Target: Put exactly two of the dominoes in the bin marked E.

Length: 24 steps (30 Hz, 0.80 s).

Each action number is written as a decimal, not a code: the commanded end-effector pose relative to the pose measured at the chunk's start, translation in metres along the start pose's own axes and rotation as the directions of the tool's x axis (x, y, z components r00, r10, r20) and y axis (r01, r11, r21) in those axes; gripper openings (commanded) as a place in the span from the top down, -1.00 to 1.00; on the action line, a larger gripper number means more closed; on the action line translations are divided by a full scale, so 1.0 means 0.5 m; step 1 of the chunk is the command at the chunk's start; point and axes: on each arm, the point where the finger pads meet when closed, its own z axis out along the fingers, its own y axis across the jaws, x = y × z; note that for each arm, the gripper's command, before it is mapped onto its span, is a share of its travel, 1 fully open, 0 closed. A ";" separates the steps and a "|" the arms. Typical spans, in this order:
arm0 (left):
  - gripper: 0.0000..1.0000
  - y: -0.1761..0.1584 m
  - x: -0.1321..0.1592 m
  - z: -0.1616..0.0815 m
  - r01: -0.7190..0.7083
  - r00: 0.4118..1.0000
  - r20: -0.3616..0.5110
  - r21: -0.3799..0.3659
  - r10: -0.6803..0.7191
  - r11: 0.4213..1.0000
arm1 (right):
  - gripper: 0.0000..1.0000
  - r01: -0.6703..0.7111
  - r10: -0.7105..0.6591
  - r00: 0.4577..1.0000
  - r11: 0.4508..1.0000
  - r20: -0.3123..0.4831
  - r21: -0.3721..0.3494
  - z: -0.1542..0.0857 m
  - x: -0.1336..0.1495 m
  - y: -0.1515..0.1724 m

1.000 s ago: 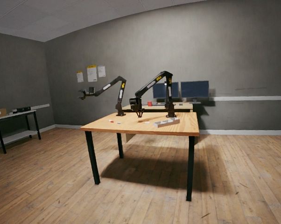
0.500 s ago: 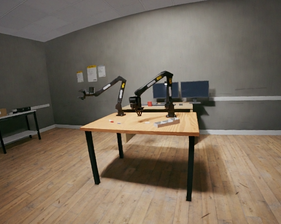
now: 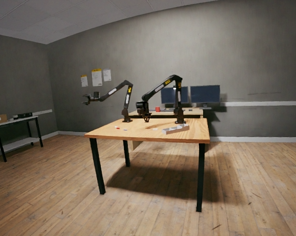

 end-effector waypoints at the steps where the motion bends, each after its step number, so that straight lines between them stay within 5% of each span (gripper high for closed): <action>1: 0.60 -0.004 0.004 -0.001 0.005 1.000 0.011 0.003 -0.005 1.000 | -1.00 0.010 -0.010 1.000 1.000 0.016 -0.010 0.001 -0.020 0.011; 24: 0.60 -0.002 0.007 0.002 0.005 1.000 0.011 0.003 -0.005 1.000 | -1.00 0.010 -0.010 1.000 1.000 0.016 -0.010 0.001 -0.020 0.011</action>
